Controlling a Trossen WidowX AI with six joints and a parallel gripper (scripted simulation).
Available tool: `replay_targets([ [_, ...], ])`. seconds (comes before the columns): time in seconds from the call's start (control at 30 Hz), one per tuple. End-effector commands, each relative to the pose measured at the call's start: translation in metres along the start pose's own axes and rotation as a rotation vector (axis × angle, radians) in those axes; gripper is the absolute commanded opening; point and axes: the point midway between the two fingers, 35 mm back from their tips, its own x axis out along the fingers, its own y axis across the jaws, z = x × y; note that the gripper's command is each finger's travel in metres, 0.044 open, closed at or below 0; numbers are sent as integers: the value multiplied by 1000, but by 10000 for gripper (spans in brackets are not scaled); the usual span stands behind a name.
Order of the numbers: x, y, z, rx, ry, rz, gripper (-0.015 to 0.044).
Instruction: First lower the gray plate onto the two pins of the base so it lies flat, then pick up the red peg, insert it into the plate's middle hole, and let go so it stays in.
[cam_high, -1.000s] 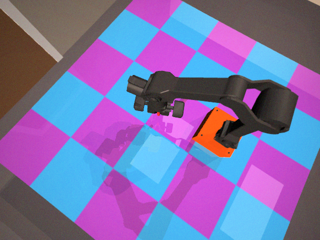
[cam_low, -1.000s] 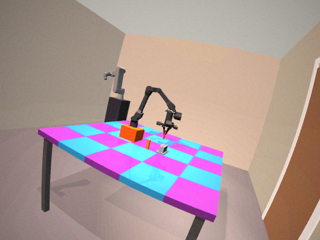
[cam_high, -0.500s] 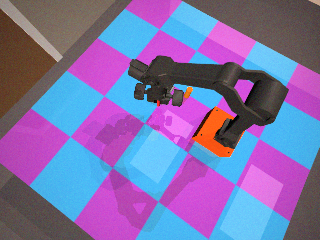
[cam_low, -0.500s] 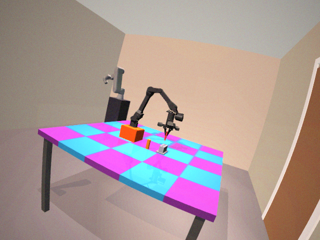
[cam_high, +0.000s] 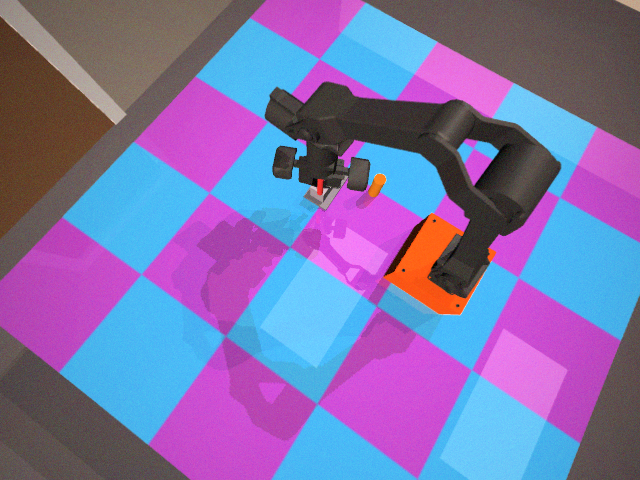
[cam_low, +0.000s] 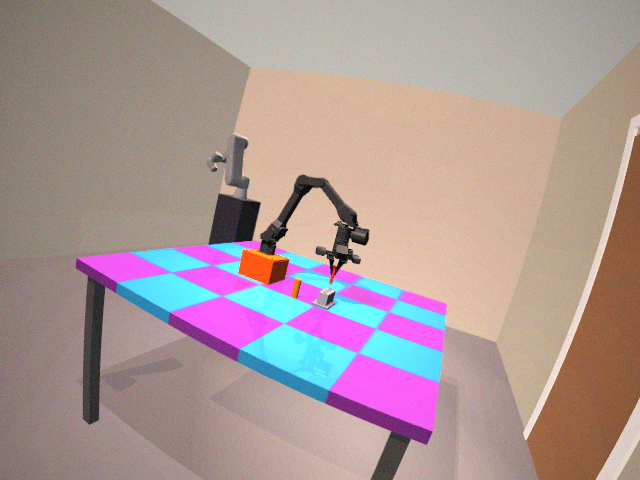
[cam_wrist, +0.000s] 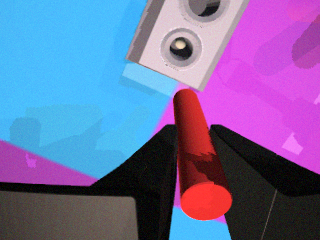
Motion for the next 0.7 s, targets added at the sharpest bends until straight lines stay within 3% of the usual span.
replay_targets([
  [0.0, 1, -1, 13, -4, 2, -1, 0],
  [0.67, 2, -10, 56, -11, -1, -2, 0],
])
